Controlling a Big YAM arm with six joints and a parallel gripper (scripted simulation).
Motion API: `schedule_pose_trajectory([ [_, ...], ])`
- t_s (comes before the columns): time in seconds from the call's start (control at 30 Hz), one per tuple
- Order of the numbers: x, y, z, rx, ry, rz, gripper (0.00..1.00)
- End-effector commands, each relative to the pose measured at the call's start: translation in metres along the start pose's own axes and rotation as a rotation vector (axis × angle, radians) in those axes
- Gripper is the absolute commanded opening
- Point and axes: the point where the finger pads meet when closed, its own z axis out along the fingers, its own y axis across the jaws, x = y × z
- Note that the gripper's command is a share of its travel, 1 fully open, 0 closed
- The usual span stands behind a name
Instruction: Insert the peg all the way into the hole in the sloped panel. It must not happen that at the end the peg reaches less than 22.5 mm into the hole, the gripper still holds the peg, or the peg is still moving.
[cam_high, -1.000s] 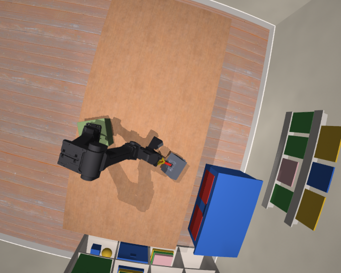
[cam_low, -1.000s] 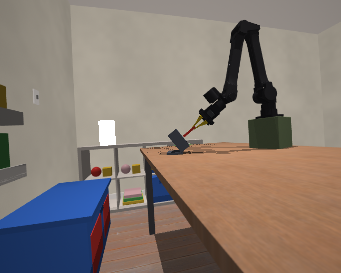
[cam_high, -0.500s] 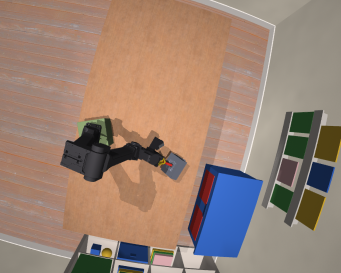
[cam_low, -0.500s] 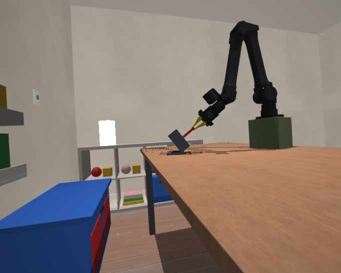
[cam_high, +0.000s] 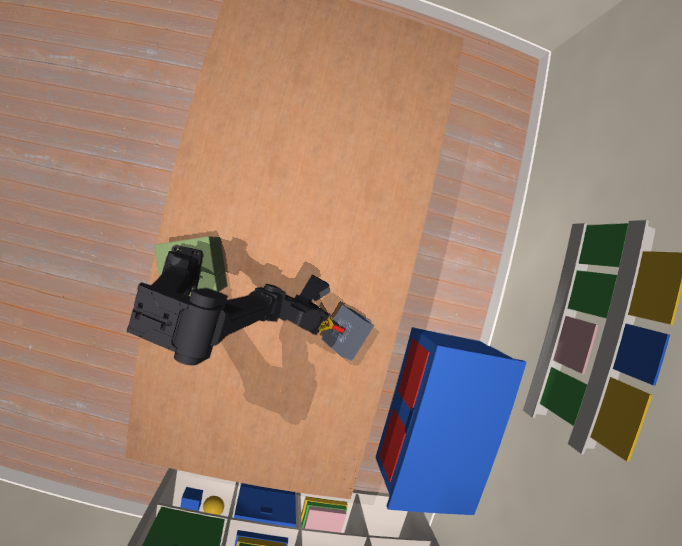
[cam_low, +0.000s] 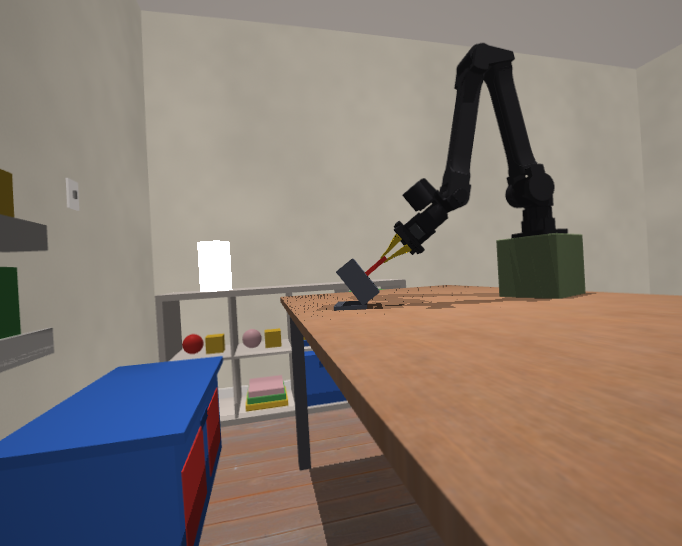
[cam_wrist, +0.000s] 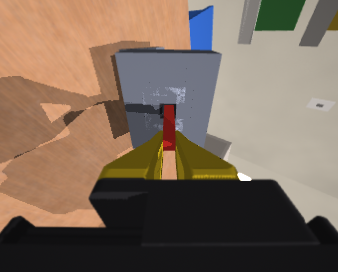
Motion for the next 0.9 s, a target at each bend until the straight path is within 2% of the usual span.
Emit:
schedule_pose_trajectory([
  [0.0, 0.001, -0.016, 0.011, 0.039, 0.0, 0.008, 0.0],
  [0.73, 0.002, -0.015, 0.024, 0.039, 0.0, 0.008, 0.0],
  [0.77, 0.0, -0.003, 0.014, 0.008, -0.001, 0.002, 0.0],
  [0.87, 0.0, -0.003, 0.014, 0.008, -0.001, 0.002, 0.0],
])
